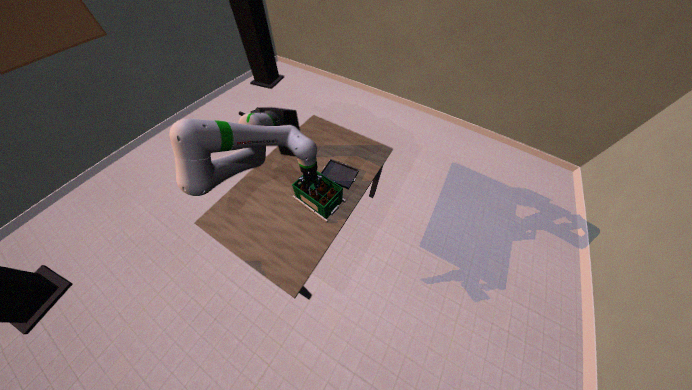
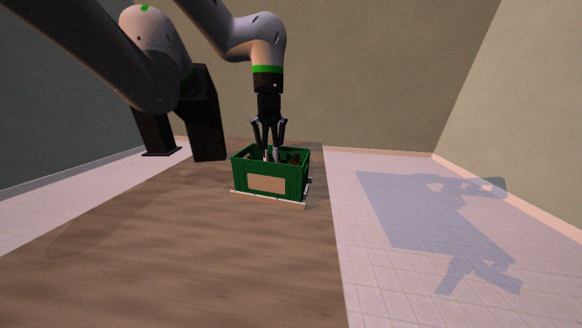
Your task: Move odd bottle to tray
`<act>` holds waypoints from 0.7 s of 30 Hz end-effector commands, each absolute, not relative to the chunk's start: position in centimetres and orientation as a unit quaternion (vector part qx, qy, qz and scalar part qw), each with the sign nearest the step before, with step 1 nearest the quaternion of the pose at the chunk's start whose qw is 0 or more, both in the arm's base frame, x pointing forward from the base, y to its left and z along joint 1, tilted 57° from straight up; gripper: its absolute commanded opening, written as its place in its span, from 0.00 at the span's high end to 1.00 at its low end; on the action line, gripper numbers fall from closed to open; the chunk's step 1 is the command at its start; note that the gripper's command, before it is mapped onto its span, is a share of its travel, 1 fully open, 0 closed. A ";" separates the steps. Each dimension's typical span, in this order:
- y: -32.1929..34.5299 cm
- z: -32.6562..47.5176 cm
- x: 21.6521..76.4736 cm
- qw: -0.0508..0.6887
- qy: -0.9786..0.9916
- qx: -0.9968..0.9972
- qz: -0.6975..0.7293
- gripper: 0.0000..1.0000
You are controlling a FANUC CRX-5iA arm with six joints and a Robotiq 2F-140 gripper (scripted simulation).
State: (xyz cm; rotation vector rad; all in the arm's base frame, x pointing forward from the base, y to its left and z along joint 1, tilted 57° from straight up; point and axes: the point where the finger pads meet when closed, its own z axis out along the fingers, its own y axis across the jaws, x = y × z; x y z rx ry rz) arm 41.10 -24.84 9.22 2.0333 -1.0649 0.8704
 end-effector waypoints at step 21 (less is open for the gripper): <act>-23.0 10.3 40.4 0.336 -0.408 0.780 0.334 0.90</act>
